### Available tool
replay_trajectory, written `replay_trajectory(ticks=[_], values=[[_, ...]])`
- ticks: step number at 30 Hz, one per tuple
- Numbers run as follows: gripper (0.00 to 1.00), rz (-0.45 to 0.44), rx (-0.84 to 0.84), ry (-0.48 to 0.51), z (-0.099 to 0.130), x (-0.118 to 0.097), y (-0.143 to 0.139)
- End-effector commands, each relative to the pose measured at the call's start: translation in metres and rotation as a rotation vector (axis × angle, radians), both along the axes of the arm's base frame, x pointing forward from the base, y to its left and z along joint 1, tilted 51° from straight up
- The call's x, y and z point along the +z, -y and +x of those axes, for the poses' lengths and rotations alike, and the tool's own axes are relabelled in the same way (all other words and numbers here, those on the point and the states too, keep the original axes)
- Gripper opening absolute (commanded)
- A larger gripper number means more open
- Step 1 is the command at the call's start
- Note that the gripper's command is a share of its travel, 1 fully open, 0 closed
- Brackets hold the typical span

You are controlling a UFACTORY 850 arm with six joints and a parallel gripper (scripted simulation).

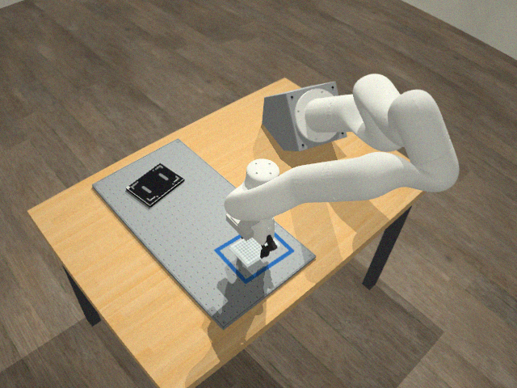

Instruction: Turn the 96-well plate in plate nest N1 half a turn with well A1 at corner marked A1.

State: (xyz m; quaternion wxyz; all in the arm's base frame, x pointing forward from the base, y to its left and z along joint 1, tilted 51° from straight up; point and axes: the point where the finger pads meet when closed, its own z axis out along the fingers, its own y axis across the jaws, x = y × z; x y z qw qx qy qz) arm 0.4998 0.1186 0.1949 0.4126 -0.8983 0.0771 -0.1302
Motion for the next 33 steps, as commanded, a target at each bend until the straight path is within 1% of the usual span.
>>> replay_trajectory(ticks=[1,13,33], values=[[0.0,0.0,-0.001,0.001,0.0,0.002,0.002],[0.0,0.0,-0.001,0.001,-0.001,0.003,0.004],[0.0,0.0,-0.001,0.001,-0.01,0.022,0.025]])
